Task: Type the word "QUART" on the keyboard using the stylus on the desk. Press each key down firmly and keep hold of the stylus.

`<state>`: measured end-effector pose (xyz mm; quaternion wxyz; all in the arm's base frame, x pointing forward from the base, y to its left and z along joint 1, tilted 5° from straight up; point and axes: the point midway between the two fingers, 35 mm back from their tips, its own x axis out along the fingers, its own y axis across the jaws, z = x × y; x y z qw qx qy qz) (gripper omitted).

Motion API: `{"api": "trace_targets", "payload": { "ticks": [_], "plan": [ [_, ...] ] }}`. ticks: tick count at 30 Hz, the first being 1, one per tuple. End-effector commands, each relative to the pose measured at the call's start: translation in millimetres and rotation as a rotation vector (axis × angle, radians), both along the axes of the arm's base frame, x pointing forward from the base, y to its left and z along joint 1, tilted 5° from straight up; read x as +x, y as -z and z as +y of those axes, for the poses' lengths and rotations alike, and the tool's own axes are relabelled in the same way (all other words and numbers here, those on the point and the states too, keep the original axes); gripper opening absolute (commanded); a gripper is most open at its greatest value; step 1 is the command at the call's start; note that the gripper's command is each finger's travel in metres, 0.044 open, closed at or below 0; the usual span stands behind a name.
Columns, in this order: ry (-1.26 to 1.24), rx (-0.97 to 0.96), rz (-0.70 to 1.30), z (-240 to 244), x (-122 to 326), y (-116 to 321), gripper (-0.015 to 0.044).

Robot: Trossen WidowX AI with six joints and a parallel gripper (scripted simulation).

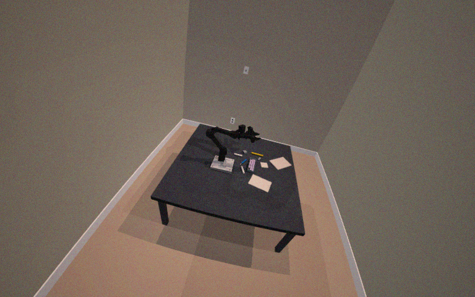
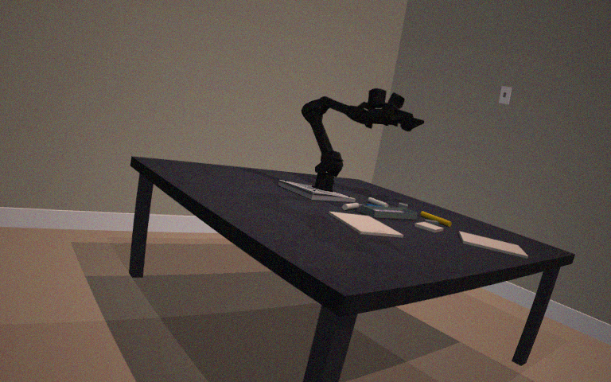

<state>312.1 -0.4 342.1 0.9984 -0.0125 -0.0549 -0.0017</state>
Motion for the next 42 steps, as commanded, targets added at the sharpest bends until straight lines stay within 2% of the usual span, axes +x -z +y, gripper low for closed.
{"api": "trace_targets", "payload": {
  "ticks": [1,9,17,25,38,42],
  "plan": [
    [-0.001,0.002,0.012,0,2,2,0.0414],
    [-0.036,0.109,0.542,14,60,93,0.0204],
    [0.002,0.214,1.128,30,72,198,0.0000],
    [0.118,0.281,1.659,43,45,273,0.0000],
    [0.122,0.281,1.671,40,44,275,0.0000],
    [0.126,0.278,1.672,-15,32,279,0.0000]
  ]
}}
